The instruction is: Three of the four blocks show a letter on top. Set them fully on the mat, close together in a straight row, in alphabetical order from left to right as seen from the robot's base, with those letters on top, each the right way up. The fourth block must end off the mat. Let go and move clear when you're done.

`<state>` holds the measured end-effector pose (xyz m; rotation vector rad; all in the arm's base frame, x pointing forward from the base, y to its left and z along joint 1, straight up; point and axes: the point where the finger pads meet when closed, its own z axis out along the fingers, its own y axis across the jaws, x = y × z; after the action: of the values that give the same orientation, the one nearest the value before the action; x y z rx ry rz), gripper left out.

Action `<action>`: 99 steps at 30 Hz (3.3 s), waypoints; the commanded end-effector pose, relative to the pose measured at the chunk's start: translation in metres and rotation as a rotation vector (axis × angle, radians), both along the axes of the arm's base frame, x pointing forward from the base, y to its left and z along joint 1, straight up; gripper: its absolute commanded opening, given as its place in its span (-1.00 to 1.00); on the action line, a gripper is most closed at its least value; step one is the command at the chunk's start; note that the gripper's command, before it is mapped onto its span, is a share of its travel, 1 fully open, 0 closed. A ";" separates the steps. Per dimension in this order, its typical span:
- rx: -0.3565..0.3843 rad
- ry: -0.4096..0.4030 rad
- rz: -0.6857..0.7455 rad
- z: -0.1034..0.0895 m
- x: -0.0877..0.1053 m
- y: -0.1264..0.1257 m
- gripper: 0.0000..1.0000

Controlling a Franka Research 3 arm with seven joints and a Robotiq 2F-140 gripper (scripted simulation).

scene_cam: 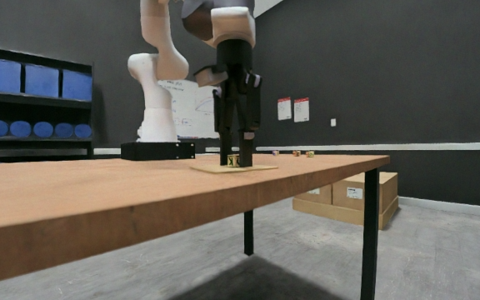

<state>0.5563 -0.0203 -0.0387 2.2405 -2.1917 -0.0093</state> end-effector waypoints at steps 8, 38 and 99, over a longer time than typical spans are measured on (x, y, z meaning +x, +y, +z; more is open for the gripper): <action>0.000 -0.004 -0.006 0.000 0.002 0.000 -0.35; 0.000 -0.004 -0.006 0.000 0.002 0.000 -0.57; 0.000 -0.004 0.019 0.097 -0.024 -0.120 -0.57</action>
<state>0.5327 -0.1321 0.0568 2.1338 -2.2784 -0.0036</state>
